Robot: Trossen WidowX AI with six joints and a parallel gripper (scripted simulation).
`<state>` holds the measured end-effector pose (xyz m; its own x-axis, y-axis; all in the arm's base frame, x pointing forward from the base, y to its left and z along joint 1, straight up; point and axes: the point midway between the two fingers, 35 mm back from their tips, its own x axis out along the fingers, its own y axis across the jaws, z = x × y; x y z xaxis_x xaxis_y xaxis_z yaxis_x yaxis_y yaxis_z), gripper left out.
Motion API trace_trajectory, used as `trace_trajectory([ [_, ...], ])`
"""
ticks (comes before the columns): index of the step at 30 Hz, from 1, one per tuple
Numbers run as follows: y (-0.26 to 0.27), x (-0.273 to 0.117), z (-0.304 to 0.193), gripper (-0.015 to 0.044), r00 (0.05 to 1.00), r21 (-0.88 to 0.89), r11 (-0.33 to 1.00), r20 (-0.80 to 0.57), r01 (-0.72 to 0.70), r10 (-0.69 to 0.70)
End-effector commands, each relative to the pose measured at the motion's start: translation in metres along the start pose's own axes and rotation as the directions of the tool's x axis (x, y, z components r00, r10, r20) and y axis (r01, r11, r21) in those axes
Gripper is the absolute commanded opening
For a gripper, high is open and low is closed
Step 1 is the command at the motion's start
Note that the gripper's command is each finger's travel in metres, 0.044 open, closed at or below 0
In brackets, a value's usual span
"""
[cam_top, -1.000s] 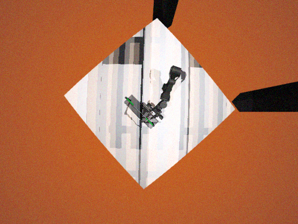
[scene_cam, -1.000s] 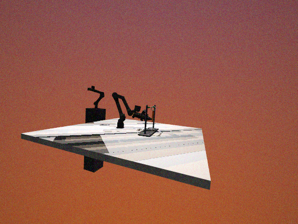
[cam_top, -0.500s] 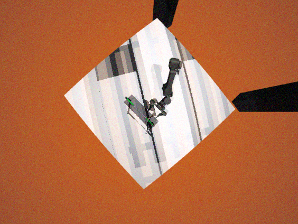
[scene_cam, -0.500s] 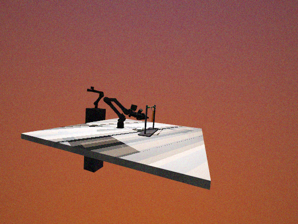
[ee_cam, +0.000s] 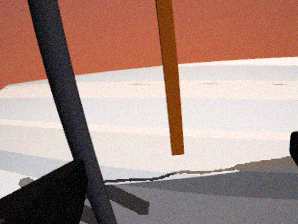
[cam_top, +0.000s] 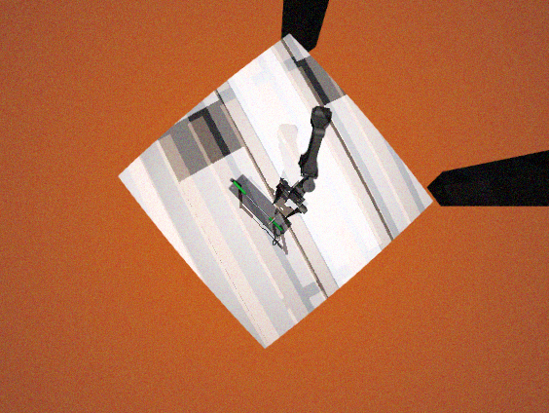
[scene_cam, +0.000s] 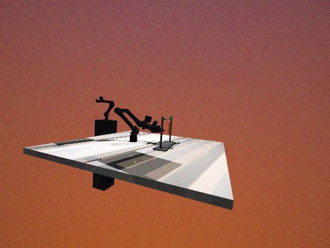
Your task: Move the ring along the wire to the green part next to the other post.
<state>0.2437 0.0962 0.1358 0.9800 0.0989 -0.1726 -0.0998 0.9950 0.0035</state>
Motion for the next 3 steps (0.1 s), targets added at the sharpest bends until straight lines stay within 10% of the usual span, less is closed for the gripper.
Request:
trace_trajectory([
  [1,-0.0004,-0.0001,-0.0004,0.0440,1.000,0.002,1.000,-0.001,0.003,-0.003],
  [3,-0.0004,-0.0001,-0.0004,0.0440,1.000,0.002,1.000,-0.001,0.003,-0.003],
])
